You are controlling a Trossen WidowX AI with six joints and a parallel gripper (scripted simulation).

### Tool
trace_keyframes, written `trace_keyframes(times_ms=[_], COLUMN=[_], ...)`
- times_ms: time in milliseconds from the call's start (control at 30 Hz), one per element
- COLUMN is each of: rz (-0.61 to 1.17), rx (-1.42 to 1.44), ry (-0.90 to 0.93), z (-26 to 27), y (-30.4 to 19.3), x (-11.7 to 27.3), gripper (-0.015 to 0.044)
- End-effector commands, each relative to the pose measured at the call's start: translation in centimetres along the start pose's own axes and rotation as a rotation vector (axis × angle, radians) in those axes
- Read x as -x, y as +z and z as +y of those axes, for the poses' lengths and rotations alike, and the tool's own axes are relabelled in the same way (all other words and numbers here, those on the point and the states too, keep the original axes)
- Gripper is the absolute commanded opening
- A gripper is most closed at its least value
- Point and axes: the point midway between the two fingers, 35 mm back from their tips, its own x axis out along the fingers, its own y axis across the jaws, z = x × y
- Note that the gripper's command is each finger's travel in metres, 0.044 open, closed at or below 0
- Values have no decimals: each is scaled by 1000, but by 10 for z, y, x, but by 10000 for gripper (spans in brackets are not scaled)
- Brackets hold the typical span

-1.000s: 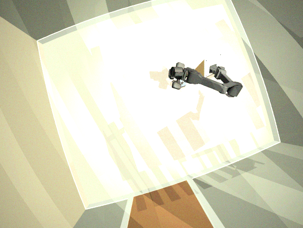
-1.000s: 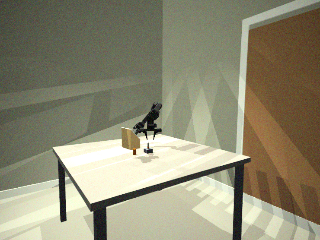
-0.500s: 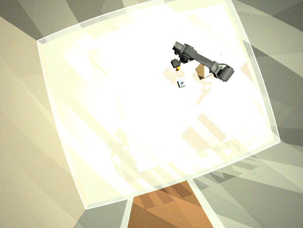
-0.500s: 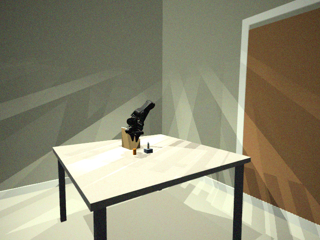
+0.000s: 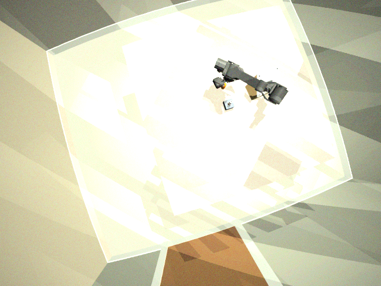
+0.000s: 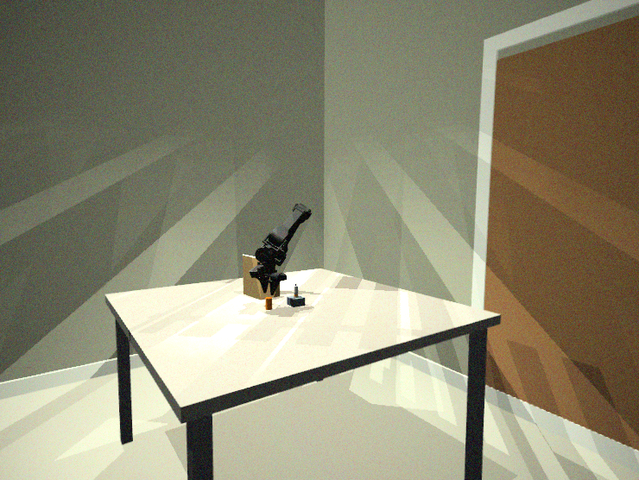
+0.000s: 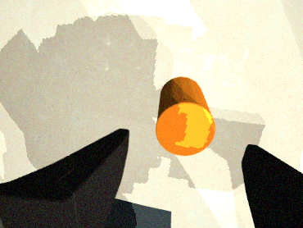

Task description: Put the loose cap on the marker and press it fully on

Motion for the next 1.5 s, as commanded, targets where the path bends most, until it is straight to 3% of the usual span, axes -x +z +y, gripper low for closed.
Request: trace_keyframes(times_ms=[0,1033,1167,1467], rz=[7,10,10,10], rx=[-9,-8,-8,-8], ry=[3,3,3,3], z=[-1,0,0,0], y=[-1,-2,-2,-2], x=[-7,-54,-54,-54], gripper=[247,247,142,82])
